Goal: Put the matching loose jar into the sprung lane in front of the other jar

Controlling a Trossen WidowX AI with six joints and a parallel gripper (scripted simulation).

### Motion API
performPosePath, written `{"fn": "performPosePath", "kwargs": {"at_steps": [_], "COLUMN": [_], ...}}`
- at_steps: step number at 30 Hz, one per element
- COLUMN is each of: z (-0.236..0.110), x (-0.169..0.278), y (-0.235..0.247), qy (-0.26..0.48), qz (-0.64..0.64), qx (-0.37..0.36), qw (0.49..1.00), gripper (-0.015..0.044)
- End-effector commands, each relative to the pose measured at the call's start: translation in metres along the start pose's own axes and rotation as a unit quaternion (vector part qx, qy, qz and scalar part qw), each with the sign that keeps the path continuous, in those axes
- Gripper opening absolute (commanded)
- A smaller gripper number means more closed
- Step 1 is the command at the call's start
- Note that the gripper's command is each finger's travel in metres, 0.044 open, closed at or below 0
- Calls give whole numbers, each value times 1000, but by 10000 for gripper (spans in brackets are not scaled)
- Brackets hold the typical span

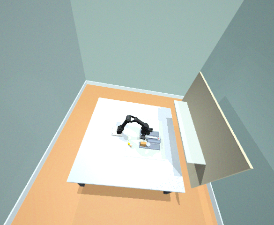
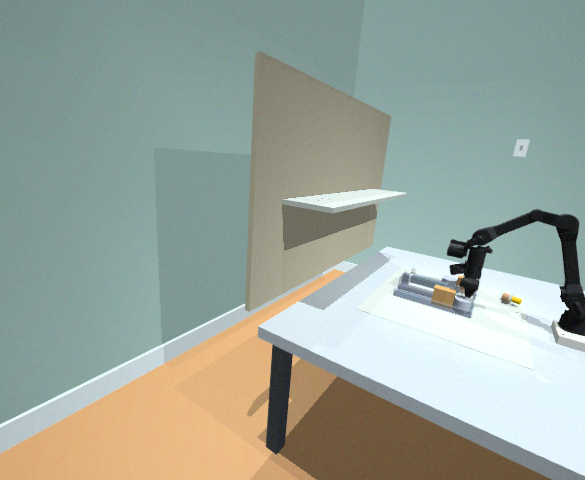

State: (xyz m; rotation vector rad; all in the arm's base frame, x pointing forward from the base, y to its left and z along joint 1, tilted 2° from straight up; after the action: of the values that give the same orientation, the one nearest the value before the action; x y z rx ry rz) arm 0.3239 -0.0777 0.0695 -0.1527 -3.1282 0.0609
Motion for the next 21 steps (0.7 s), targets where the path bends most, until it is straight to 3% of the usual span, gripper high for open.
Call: {"fn": "performPosePath", "kwargs": {"at_steps": [1,21], "z": [0,0], "x": [-1,4], "y": [0,0], "qy": [-5,-5], "qz": [0,0], "qx": [-1,-1], "qw": [1000,1000], "gripper": [0,0]}}
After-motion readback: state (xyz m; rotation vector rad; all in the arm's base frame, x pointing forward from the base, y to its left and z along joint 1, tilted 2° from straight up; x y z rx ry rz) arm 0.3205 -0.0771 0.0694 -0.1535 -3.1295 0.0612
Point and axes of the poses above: the point midway between the two fingers, 35 mm back from their tips, its own z axis out along the fingers, its own y axis across the jaws, x = y × z, the point moved 3 cm from there along -z, back along the fingers, and after that the axes turned 5 degrees about -z, right-handed, at the moved point
